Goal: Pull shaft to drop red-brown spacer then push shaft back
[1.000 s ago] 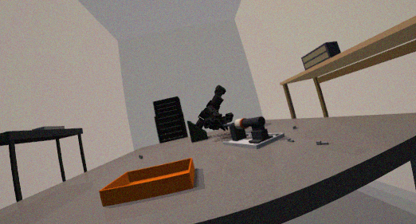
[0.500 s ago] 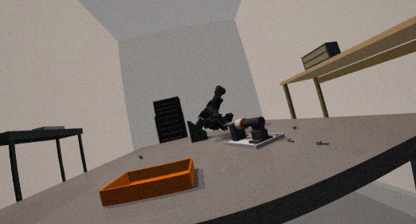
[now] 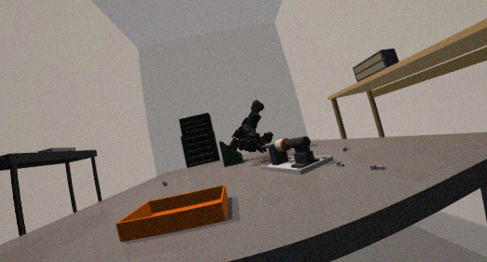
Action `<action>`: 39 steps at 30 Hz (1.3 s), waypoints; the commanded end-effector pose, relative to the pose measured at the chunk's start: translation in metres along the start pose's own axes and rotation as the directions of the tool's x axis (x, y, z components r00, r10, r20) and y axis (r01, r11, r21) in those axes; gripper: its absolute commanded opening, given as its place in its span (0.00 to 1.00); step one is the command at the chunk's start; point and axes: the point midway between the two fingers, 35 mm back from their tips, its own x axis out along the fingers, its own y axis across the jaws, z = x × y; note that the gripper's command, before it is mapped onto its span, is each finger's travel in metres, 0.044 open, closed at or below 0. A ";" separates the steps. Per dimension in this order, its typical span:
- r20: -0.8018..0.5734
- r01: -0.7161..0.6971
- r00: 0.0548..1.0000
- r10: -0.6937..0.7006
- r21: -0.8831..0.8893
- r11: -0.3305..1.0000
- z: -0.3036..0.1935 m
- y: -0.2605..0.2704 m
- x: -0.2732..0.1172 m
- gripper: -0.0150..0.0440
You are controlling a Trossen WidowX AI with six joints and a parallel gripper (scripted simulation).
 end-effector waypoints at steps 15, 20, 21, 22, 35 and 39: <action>-0.002 0.001 1.000 -0.001 -0.004 1.000 0.001 0.000 -0.002 0.25; -0.002 0.001 1.000 -0.001 -0.004 1.000 0.002 0.000 -0.002 0.25; -0.002 0.001 1.000 -0.001 -0.004 1.000 0.002 0.000 -0.002 0.25; -0.002 0.001 1.000 -0.001 -0.004 1.000 0.002 0.000 -0.002 0.25; -0.002 0.001 1.000 -0.001 -0.004 1.000 0.003 0.000 -0.003 0.25; -0.002 0.001 1.000 -0.001 -0.004 1.000 0.003 0.000 -0.004 0.25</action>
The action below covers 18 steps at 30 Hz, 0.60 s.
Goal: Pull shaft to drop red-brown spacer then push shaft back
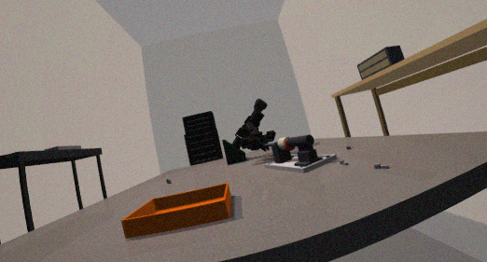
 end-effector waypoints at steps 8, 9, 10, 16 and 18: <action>-0.002 0.001 1.000 -0.001 -0.004 1.000 0.001 0.000 -0.001 0.25; -0.002 0.001 1.000 -0.001 -0.004 1.000 0.001 0.000 -0.001 0.25; -0.002 0.001 1.000 -0.001 -0.004 1.000 0.001 0.000 -0.002 0.25; 0.000 0.000 1.000 0.000 0.000 1.000 0.001 0.000 -0.001 0.25; 0.000 0.000 1.000 0.000 0.000 1.000 0.001 0.000 -0.001 0.25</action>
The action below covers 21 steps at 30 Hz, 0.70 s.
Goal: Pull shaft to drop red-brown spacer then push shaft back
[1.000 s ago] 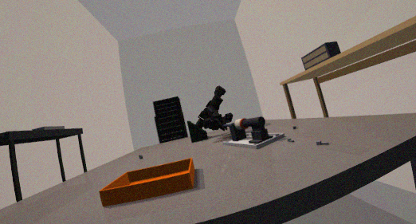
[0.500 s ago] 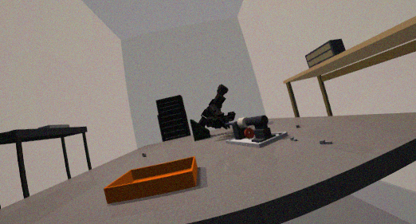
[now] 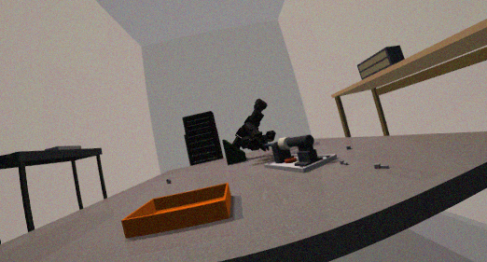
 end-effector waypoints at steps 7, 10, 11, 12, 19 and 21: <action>0.000 0.000 1.000 0.000 0.000 1.000 0.000 0.000 0.000 0.25; 0.000 0.000 1.000 0.000 0.000 1.000 0.000 0.000 0.000 0.25; 0.000 0.000 1.000 0.000 0.000 1.000 0.000 0.000 0.000 0.25; 0.000 0.000 1.000 0.000 0.000 1.000 0.000 0.000 0.000 0.25; -0.002 0.001 1.000 -0.001 -0.004 1.000 -0.001 0.000 0.001 0.25; -0.003 0.001 1.000 -0.001 -0.004 1.000 -0.002 0.000 0.002 0.25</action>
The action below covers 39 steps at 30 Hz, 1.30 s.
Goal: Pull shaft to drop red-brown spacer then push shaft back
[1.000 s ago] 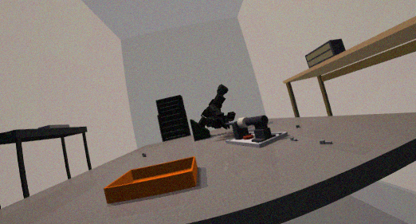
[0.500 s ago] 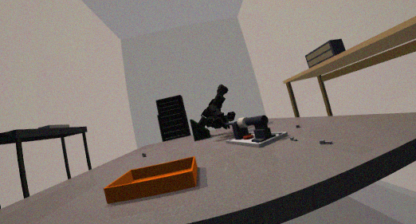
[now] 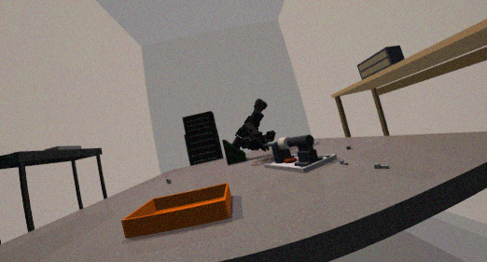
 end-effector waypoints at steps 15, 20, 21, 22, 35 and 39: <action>-0.002 0.000 1.000 0.000 -0.003 1.000 -0.006 0.000 0.005 0.25; -0.002 0.000 1.000 0.000 -0.003 1.000 -0.007 0.000 0.006 0.25; -0.002 0.000 1.000 0.000 -0.003 1.000 -0.008 0.000 0.007 0.25; -0.002 0.000 1.000 0.000 -0.003 1.000 -0.008 0.000 0.007 0.25; -0.002 0.001 1.000 -0.001 -0.003 1.000 -0.011 0.000 0.010 0.25; -0.002 0.001 1.000 -0.001 -0.003 1.000 -0.012 0.000 0.011 0.25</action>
